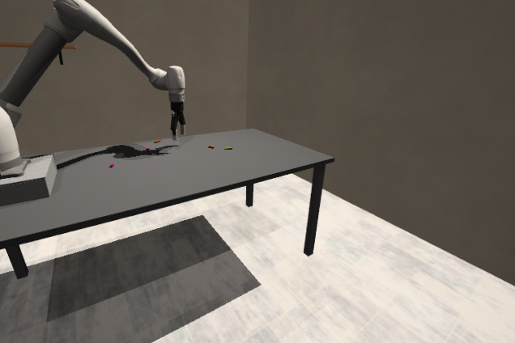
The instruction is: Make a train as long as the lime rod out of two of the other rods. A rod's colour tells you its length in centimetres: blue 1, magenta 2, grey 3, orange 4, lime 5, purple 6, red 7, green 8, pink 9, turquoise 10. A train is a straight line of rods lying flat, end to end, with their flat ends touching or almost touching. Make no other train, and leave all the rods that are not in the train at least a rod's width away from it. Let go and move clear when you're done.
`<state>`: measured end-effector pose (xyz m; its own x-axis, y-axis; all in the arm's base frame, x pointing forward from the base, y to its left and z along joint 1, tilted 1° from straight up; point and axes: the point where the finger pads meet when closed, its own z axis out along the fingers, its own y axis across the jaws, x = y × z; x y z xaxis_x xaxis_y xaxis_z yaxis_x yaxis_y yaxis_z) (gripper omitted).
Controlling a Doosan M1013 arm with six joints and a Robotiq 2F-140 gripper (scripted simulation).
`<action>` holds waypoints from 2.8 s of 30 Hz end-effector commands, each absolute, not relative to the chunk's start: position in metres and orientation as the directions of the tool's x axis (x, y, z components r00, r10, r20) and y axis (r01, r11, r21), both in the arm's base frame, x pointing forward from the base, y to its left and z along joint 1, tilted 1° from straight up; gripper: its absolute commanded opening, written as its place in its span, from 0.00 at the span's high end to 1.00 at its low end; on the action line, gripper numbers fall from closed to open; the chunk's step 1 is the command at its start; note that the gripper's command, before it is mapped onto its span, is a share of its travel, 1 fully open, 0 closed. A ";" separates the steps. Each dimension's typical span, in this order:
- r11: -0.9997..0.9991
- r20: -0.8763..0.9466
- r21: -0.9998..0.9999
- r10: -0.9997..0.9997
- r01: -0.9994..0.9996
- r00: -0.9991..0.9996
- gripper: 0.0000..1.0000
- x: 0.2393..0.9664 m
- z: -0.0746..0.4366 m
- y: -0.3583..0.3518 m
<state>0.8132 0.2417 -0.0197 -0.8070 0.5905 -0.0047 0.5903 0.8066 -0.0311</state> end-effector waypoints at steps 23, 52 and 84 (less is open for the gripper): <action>1.000 0.013 -0.019 -0.005 -0.005 -1.000 0.00 0.726 -0.022 0.279; 1.000 0.013 -0.019 -0.005 -0.005 -1.000 0.00 0.726 -0.022 0.279; 1.000 0.013 -0.019 -0.005 -0.005 -1.000 0.00 0.726 -0.022 0.279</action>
<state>0.7263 0.2792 -0.0217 -0.9999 -0.0047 0.0131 -0.0049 0.9998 -0.0193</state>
